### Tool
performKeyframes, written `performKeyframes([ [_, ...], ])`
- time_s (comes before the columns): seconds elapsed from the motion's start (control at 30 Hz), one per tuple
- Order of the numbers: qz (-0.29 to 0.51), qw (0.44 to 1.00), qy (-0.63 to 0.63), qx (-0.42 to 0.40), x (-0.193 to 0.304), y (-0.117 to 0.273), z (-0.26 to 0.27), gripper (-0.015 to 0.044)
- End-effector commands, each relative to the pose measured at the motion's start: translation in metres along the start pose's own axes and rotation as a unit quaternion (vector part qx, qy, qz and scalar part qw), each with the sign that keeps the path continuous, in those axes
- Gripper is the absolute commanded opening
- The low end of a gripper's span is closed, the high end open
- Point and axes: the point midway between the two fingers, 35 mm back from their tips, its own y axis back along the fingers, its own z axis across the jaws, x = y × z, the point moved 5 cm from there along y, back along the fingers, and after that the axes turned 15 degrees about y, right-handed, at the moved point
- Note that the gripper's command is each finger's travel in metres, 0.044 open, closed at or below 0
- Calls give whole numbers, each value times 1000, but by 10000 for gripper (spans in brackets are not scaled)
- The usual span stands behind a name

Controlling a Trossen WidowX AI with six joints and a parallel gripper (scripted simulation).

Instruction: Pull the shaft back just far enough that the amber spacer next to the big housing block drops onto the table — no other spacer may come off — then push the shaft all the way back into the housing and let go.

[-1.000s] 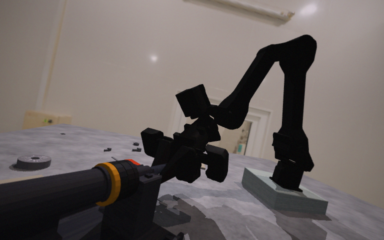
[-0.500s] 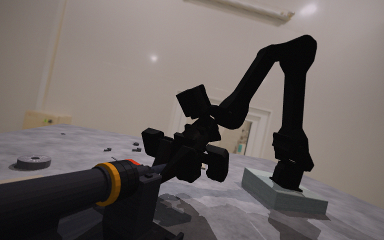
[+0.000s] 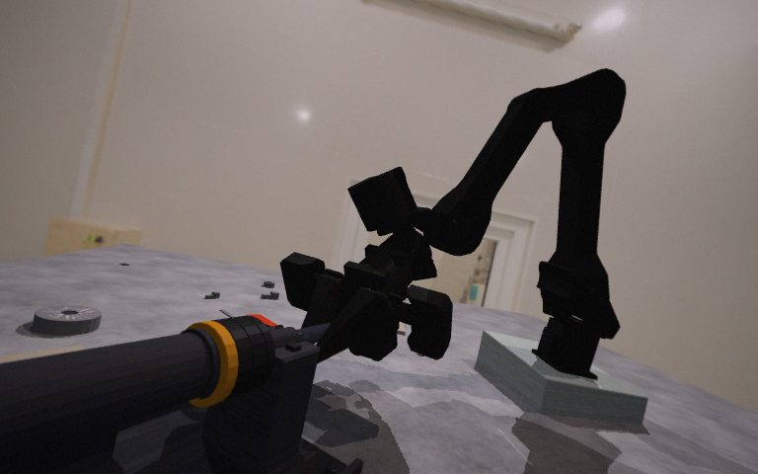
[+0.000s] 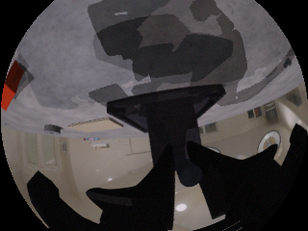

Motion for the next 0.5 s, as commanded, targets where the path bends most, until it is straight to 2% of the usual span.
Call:
performKeyframes([
  [0.0,-1,1000,2,0,0,1,0,0],
  [0.47,-1,1000,2,0,-1,2,0,0],
])
